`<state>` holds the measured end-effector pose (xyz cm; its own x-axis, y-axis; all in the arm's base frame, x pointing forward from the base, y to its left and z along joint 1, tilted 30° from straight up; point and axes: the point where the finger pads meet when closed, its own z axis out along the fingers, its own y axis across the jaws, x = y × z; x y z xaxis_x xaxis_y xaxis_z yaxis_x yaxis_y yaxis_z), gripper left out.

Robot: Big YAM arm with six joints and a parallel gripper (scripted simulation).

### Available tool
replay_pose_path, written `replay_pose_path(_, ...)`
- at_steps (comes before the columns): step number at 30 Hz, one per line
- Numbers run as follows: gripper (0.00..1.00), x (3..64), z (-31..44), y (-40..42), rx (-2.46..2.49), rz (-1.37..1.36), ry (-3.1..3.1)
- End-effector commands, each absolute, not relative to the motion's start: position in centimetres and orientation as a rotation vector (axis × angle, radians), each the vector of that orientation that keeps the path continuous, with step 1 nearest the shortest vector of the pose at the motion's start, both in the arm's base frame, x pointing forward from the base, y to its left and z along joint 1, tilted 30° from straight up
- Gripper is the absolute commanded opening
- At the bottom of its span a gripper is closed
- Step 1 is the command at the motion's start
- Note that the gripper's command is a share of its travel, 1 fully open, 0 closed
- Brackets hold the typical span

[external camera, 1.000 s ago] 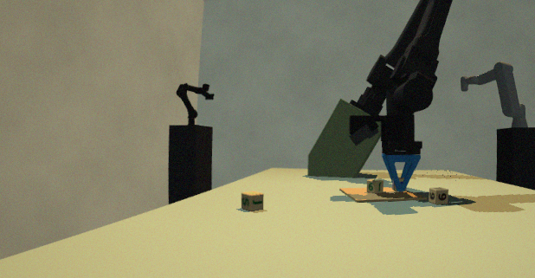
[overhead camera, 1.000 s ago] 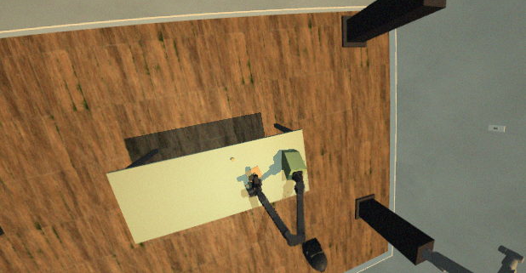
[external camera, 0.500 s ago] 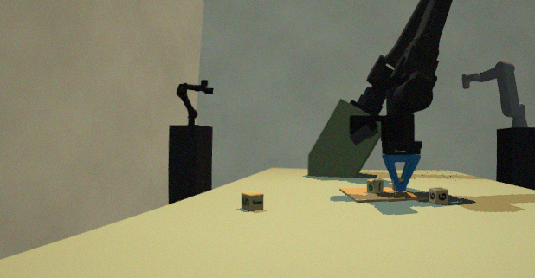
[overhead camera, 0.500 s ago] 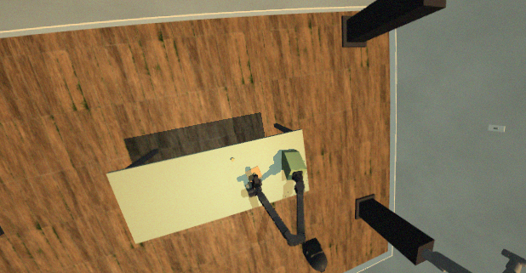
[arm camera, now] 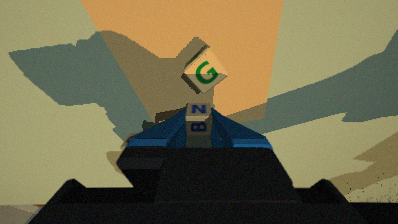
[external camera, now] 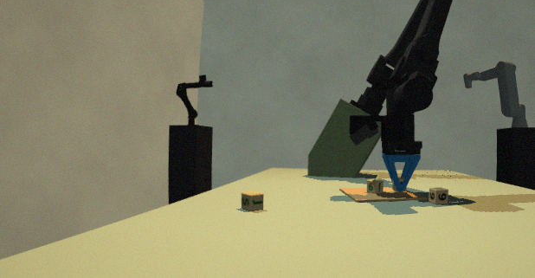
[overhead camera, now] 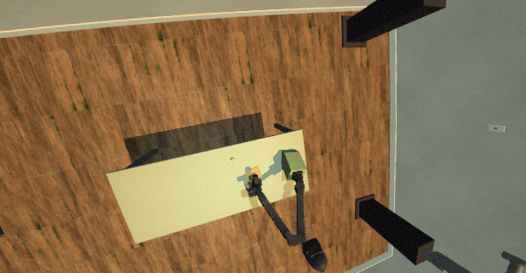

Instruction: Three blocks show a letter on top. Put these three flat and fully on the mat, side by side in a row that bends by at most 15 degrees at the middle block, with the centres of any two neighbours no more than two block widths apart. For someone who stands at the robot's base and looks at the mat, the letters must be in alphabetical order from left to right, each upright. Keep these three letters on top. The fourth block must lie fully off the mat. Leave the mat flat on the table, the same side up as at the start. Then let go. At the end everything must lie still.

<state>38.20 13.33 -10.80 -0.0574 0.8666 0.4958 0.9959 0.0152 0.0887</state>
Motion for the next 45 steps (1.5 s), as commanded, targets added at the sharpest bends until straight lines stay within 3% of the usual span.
replay_pose_path(1,0.22,39.37,-9.50,13.81,-1.923,-0.637,-2.010)
replay_pose_path(45,0.22,39.73,-9.29,14.01,-1.919,-0.645,-2.018)
